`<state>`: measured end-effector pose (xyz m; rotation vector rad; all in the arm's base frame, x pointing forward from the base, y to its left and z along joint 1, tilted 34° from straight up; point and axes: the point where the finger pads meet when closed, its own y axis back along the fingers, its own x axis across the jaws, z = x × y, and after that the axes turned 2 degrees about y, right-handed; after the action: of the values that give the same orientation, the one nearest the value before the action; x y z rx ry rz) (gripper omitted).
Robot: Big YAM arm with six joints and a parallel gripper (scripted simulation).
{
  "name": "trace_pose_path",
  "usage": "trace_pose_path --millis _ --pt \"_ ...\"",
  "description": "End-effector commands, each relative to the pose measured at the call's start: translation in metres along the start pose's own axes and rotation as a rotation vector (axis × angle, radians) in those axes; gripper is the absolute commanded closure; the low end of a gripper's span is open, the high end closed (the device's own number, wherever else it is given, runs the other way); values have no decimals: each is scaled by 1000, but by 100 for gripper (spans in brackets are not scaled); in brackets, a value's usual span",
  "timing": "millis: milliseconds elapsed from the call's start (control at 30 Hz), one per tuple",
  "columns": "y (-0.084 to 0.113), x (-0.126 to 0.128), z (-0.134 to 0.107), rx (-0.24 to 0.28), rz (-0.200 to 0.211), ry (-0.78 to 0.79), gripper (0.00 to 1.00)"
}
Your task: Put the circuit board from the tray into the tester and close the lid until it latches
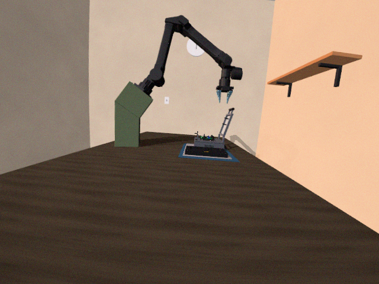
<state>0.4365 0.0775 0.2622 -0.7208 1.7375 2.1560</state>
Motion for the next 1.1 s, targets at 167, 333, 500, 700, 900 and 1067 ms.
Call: trace_pose_path --millis 167,333,500,700,900,1067 --pt "11 -57 -6 3 -26 2 52" --pt "11 -72 -6 2 -27 3 52" --pt "9 -74 -6 2 -21 2 52" --pt "10 -77 -6 1 -25 3 52" --pt "8 -74 -6 1 -19 2 52" --pt "6 -72 -6 1 -16 1 52"
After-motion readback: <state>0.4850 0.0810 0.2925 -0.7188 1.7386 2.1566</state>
